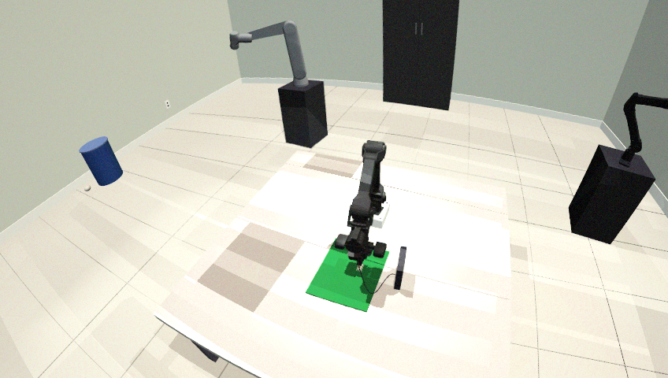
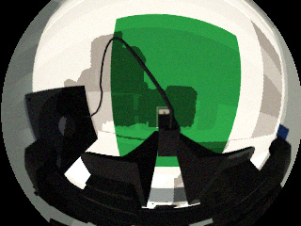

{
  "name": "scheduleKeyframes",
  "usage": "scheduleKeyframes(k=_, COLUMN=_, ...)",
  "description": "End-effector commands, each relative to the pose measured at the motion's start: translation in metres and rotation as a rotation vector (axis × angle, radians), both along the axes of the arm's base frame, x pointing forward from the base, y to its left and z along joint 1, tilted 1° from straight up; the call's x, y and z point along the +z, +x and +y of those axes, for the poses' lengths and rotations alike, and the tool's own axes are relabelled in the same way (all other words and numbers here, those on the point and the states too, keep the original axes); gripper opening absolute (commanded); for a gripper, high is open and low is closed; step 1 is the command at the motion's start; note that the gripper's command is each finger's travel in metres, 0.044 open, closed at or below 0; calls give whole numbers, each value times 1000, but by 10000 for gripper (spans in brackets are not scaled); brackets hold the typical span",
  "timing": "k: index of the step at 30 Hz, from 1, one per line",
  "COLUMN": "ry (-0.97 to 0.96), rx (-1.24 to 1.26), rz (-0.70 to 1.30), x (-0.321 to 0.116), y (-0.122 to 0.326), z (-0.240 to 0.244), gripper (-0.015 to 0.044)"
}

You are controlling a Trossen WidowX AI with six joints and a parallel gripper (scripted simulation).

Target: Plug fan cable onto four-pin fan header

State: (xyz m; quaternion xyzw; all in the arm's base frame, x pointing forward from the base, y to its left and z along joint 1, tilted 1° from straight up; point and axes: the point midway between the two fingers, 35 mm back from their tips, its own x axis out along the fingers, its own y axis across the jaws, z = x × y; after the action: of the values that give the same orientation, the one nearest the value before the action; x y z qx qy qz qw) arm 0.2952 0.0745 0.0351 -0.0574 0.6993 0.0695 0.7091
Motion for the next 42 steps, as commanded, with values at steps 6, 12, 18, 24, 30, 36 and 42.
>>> scheduleKeyframes(k=6, ry=-1, rx=-4, rz=7, x=-6, y=-2, z=0, gripper=0)
scheduleKeyframes(k=12, ry=-1, rx=-4, rz=7, x=-6, y=-1, z=0, gripper=0)
scheduleKeyframes(k=18, ry=-1, rx=-4, rz=7, x=-6, y=0, z=0, gripper=0)
scheduleKeyframes(k=24, ry=-1, rx=-4, rz=7, x=-6, y=1, z=0, gripper=0)
scheduleKeyframes(k=30, ry=-1, rx=-3, rz=7, x=-6, y=1, z=0, gripper=0)
scheduleKeyframes(k=36, ry=-1, rx=-3, rz=7, x=-7, y=1, z=0, gripper=0)
scheduleKeyframes(k=42, ry=-1, rx=-3, rz=7, x=-8, y=0, z=0, gripper=0)
